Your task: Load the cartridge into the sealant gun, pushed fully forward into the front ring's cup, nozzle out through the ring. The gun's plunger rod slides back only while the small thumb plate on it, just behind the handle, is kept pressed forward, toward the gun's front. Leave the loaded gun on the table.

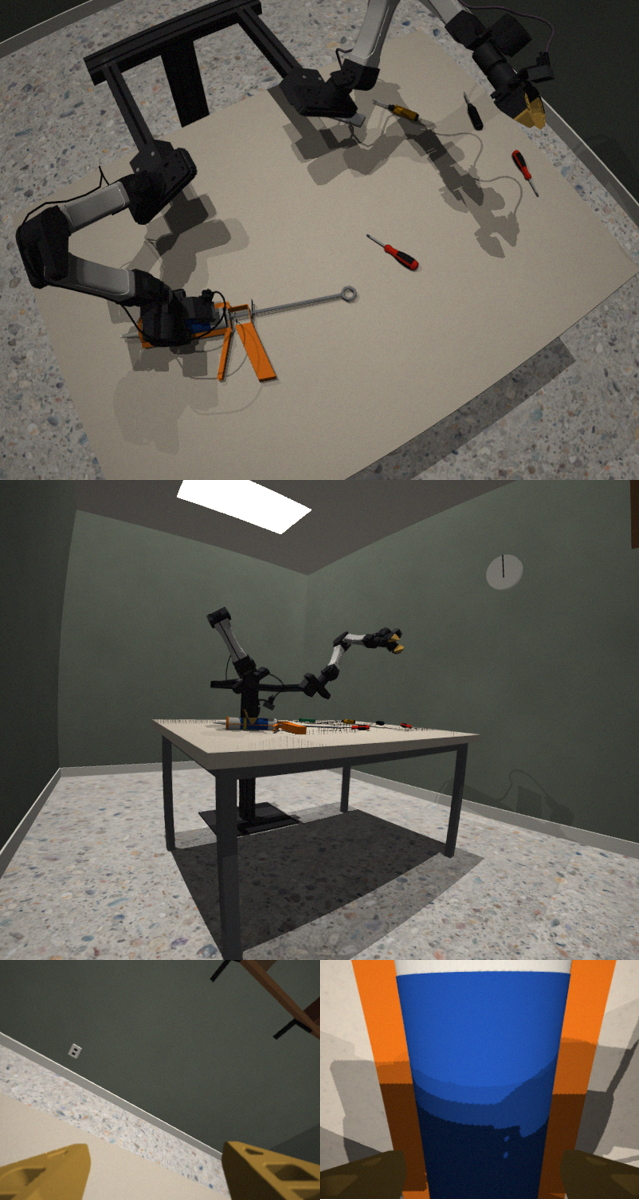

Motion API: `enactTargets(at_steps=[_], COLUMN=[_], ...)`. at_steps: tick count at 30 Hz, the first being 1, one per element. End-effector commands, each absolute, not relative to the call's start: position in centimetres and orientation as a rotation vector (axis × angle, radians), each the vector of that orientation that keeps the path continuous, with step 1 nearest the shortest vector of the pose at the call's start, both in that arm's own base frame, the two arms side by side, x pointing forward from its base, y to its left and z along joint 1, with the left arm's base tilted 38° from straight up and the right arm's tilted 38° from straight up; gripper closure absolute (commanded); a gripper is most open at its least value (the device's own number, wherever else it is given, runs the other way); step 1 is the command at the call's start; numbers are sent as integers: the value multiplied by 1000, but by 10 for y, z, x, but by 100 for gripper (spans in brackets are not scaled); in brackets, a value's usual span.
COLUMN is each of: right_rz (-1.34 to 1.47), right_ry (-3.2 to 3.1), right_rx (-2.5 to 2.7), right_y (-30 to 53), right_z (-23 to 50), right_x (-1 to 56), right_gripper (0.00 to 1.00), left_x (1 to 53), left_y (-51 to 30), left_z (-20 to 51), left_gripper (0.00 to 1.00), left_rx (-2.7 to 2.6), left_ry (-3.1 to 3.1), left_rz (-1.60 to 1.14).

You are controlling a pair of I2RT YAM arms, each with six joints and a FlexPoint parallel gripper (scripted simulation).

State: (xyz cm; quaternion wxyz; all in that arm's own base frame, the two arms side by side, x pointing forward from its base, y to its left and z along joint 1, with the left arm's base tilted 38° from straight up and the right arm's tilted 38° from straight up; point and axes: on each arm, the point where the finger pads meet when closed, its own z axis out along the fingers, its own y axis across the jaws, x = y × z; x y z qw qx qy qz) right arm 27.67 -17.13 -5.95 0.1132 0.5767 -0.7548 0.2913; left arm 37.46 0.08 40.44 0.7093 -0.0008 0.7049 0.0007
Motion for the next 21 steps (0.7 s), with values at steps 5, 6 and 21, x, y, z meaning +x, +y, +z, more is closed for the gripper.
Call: enactTargets(at_steps=[5, 6, 21], right_rz=[822, 822, 878], right_ry=[-2216, -2216, -2216], right_rx=[1687, 1687, 1686], right_y=[-174, -174, -166], right_z=[-66, -66, -44], right_x=[271, 271, 282], right_gripper=[26, 26, 26], left_x=[377, 377, 377], left_y=[-4, -4, -4], left_z=[398, 398, 398], left_gripper=[32, 32, 32], left_rx=[8, 8, 8], left_ry=[1581, 1581, 1581], left_rz=[3, 3, 3])
